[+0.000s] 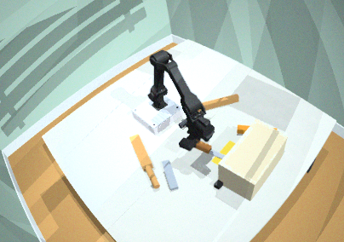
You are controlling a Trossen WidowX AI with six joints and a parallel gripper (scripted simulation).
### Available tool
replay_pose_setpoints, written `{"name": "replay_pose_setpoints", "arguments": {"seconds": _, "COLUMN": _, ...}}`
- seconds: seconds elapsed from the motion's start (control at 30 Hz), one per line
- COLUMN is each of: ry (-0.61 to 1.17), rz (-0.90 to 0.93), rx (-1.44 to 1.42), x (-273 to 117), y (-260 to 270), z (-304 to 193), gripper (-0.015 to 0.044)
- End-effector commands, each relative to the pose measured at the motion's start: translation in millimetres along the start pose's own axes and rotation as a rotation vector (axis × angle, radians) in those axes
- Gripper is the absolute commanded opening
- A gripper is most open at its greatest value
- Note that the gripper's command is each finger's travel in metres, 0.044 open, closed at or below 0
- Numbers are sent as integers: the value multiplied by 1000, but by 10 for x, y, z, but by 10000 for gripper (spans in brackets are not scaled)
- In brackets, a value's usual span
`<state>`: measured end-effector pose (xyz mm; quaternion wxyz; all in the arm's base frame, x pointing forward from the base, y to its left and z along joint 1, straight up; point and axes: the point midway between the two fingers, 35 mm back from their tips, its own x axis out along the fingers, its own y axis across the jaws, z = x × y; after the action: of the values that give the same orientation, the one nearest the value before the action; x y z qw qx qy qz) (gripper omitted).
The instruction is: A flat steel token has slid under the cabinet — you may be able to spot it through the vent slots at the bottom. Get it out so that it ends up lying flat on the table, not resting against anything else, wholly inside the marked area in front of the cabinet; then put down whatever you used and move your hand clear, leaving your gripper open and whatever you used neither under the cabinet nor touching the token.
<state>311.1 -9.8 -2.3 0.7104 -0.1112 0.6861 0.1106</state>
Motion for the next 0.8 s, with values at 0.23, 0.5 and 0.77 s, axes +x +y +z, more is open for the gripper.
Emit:
{"name": "replay_pose_setpoints", "arguments": {"seconds": 0.23, "ry": 5, "rz": 0, "rx": -2, "x": 8, "y": -3, "z": -141, "gripper": 0}}
{"name": "replay_pose_setpoints", "arguments": {"seconds": 0.5, "ry": 6, "rz": 0, "rx": -2, "x": 8, "y": -6, "z": -239, "gripper": 0}}
{"name": "replay_pose_setpoints", "arguments": {"seconds": 0.77, "ry": 6, "rz": 0, "rx": -2, "x": 9, "y": -10, "z": -339, "gripper": 0}}
